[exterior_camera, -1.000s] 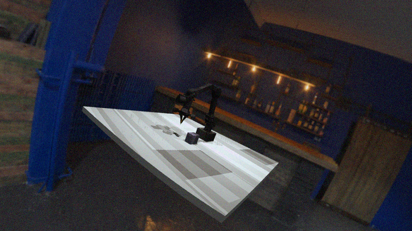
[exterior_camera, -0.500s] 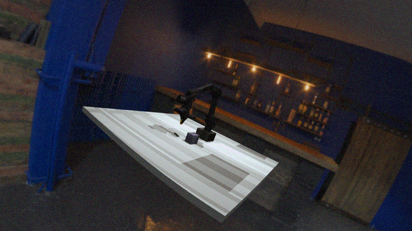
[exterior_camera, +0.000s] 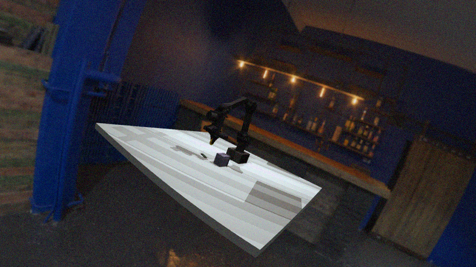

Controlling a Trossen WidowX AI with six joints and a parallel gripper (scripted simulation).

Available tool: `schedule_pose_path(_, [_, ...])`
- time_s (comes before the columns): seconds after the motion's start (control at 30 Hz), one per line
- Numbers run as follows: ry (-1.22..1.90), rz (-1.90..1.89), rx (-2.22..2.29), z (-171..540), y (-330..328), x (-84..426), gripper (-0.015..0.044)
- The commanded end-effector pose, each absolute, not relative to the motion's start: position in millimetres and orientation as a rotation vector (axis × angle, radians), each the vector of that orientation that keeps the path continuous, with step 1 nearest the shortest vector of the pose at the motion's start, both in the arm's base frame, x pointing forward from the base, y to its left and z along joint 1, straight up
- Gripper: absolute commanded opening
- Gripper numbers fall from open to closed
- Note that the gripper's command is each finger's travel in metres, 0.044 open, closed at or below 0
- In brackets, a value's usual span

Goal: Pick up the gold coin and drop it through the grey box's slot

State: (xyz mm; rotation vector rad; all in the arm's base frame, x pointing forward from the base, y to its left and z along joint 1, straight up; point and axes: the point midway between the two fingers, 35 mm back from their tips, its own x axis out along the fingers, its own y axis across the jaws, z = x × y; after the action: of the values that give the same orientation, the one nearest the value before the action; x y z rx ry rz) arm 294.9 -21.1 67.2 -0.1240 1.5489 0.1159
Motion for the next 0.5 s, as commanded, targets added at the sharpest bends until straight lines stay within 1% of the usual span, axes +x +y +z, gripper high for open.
schedule_pose_path(0.0, [1.546, 0.113, -0.12, 67, -13, 294, 0.0])
schedule_pose_path(0.47, [1.547, 0.115, -0.117, 67, 24, 287, 0.0])
